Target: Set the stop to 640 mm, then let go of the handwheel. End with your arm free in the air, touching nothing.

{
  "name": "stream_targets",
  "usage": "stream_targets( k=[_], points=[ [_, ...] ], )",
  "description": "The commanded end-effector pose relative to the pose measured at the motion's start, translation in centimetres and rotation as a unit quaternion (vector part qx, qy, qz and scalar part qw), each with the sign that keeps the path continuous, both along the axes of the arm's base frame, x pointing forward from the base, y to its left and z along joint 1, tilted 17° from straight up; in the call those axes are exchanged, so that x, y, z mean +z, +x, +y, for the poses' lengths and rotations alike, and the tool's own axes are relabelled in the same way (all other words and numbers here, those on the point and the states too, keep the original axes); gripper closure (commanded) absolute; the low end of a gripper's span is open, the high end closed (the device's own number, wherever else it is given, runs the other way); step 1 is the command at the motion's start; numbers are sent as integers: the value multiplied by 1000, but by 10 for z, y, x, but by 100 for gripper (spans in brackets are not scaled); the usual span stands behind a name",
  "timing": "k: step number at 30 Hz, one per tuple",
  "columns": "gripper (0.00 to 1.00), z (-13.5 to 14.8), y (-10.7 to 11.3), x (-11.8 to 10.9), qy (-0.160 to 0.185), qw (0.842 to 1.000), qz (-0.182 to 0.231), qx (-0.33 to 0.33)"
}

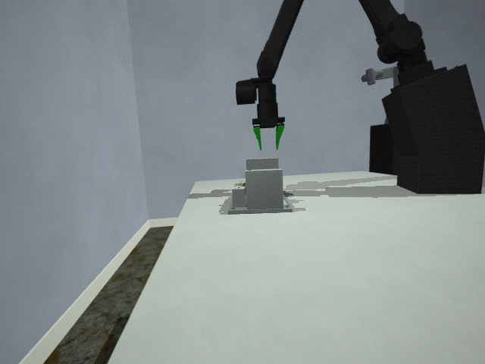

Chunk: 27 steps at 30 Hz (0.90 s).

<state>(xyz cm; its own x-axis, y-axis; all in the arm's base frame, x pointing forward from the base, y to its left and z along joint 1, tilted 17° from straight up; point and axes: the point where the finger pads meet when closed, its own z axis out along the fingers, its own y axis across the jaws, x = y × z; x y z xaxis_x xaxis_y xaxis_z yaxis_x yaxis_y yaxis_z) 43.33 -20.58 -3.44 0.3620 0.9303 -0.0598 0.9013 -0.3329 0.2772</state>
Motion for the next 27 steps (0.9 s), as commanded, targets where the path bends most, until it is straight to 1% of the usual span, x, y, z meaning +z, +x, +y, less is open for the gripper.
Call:
stream_targets(
  k=[1, 5, 13, 14, 18, 22, 27],
  points=[
    [47, -10, 8, 2, -6, 1000, -11, -2],
    [47, -10, 8, 1, -6, 1000, -11, -2],
    [47, -15, 16, -4, -9, 1000, -16, -2],
    [47, -8, 6, -14, -3, 1000, -5, -1],
    [47, -17, 19, -19, -8, 1000, -16, -2],
    [47, -16, 19, -36, -6, 1000, -12, -1],
    [47, -21, 25, -50, -8, 1000, -14, -2]
  ],
)
